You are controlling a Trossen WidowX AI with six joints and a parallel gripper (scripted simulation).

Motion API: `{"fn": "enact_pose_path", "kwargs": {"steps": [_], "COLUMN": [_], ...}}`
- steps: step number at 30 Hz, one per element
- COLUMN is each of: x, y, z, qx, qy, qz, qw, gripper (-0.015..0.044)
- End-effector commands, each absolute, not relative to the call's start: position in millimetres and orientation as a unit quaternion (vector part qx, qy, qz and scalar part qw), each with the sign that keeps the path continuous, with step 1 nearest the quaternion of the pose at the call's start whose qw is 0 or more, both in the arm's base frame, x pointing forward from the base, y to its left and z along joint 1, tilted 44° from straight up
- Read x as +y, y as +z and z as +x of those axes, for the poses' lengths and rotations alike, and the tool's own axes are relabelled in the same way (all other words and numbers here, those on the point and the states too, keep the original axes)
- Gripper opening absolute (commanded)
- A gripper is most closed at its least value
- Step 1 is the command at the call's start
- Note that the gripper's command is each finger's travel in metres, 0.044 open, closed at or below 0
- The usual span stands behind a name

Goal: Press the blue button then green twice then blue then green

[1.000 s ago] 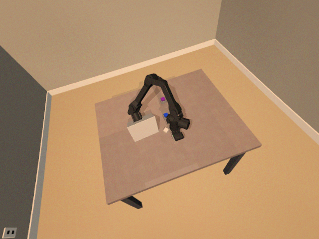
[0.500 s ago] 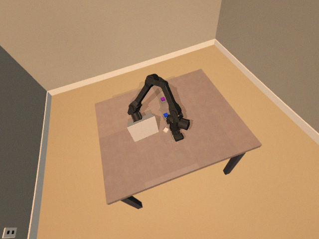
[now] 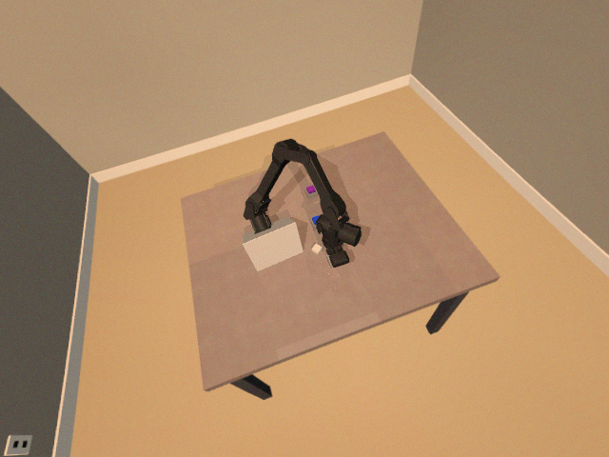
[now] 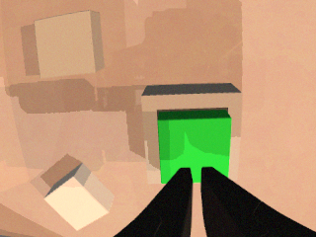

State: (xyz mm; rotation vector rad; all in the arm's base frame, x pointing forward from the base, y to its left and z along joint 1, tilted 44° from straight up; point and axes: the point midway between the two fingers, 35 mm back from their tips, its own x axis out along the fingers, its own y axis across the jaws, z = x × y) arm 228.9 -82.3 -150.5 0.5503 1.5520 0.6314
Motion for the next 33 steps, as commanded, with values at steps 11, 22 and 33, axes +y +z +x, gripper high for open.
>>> {"fn": "enact_pose_path", "kwargs": {"steps": [11,22,33], "x": [-6.6,120.4,142.6], "y": [-18.2,124.9,151.9], "z": [297.7,261.5,238.4], "qx": [0.684,0.677,0.677], "qy": [0.25,0.273,0.284], "qz": [0.22,0.235,0.241], "qw": [0.649,0.642,0.634], "gripper": [0.0309,0.04,0.04]}}
